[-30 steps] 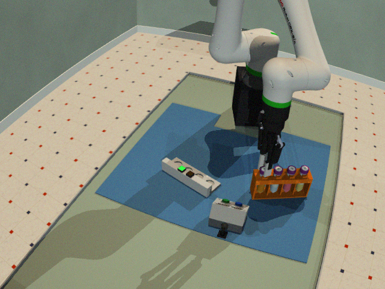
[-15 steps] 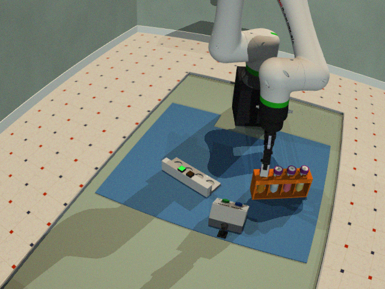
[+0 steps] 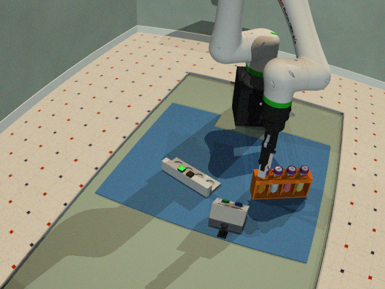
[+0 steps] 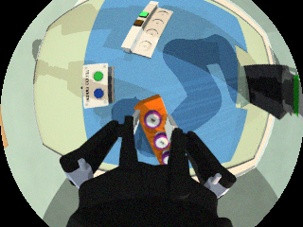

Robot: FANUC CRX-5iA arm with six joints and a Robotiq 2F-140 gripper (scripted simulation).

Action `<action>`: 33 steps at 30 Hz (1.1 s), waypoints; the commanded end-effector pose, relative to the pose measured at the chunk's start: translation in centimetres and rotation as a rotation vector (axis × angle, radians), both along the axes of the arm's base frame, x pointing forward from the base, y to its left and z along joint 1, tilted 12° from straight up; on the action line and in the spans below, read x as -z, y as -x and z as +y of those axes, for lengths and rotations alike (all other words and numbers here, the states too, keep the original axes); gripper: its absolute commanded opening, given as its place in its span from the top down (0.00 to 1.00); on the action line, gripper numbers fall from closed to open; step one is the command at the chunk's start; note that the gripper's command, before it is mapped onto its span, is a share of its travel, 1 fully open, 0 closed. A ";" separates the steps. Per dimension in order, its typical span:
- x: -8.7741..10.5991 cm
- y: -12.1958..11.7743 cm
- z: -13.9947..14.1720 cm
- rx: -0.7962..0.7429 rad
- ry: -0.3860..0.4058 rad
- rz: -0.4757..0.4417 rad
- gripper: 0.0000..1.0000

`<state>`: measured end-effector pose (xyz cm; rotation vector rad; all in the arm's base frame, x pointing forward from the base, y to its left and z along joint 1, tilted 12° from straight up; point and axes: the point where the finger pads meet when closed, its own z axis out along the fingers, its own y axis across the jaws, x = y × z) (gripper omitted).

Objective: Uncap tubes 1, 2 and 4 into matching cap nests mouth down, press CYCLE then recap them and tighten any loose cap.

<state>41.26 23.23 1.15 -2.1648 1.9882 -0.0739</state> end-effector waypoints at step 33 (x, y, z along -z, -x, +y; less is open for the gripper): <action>-0.1 0.0 0.0 -0.829 0.146 -0.097 0.65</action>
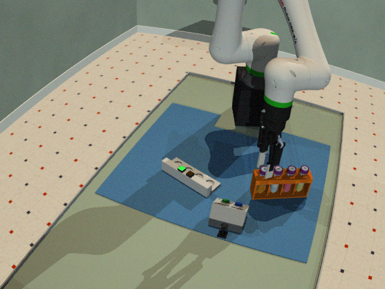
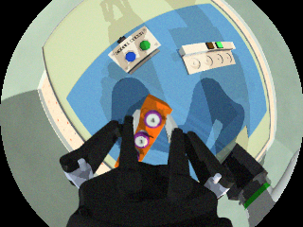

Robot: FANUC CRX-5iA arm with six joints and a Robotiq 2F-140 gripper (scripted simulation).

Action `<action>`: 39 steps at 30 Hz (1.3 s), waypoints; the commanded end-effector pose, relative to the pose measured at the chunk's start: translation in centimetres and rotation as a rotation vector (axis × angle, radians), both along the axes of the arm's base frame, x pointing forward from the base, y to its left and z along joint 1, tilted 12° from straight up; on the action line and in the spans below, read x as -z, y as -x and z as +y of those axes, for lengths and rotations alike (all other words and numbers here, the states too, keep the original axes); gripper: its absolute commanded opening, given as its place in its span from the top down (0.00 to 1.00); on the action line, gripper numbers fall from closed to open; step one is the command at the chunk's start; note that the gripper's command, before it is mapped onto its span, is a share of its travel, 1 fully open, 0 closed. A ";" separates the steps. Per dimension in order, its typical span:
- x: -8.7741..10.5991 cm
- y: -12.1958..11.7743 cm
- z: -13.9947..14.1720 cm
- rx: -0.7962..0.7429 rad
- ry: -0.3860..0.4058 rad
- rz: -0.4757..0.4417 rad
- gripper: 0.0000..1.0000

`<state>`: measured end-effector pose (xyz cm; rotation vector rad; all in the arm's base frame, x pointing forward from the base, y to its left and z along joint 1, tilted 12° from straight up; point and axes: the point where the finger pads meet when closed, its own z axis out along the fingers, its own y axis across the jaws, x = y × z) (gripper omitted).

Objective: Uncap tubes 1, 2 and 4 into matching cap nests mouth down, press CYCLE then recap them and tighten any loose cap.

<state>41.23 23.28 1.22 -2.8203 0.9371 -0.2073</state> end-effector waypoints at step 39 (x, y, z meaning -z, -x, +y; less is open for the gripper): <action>0.1 0.0 0.0 0.630 -0.118 0.081 0.65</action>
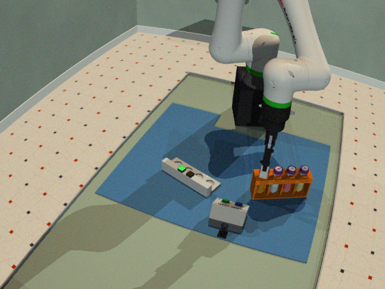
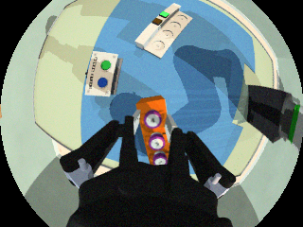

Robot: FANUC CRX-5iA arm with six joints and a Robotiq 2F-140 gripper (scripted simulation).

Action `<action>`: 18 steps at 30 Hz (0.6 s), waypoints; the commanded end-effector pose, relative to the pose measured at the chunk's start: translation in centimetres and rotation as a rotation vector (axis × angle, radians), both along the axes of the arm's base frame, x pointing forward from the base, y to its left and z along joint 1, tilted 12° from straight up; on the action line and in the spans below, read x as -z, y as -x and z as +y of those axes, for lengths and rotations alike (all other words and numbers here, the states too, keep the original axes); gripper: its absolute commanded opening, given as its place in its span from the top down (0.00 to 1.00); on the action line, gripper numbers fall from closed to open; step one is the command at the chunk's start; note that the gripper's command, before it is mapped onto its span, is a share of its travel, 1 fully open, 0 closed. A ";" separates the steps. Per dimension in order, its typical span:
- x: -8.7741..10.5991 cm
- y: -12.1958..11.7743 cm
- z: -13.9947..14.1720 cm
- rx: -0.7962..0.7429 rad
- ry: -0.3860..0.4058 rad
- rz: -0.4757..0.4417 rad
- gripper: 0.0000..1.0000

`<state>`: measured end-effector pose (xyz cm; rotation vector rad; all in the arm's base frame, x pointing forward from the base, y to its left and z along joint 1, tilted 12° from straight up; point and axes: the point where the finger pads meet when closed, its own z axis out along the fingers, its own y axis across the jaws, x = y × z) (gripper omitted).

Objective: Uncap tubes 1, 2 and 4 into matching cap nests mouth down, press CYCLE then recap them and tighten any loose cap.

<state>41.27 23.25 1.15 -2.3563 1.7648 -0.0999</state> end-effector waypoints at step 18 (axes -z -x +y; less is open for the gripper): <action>-2.7 0.5 -0.3 0.001 0.002 -0.002 0.65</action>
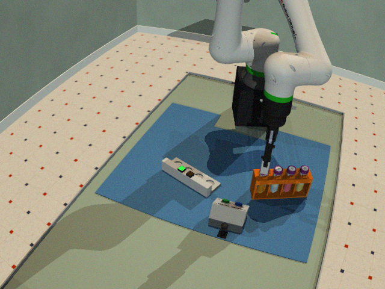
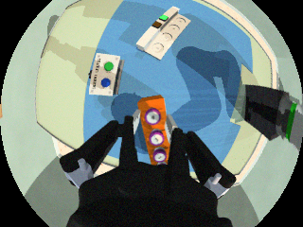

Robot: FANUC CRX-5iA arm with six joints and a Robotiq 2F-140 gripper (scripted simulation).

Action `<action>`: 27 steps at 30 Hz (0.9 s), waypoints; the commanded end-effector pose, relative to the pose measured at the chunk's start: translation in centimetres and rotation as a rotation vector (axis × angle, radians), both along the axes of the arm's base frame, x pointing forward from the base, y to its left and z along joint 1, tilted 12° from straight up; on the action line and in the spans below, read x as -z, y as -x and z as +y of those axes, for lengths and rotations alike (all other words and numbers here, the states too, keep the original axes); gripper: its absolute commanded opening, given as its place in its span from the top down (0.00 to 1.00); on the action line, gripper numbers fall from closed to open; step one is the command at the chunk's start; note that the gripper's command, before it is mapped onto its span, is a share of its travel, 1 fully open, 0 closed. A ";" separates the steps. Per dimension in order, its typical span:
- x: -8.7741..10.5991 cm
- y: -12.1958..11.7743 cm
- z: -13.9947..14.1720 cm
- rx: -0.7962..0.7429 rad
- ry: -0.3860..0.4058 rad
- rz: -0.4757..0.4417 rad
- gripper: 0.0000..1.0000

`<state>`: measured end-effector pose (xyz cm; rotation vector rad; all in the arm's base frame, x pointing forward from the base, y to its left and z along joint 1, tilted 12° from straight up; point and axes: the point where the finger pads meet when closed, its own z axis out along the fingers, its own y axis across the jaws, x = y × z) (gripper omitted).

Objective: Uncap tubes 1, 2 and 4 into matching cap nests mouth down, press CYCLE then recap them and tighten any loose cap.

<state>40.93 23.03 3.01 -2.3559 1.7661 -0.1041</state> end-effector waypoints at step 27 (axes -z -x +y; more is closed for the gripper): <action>-2.3 3.4 4.0 -0.556 0.098 -0.065 0.65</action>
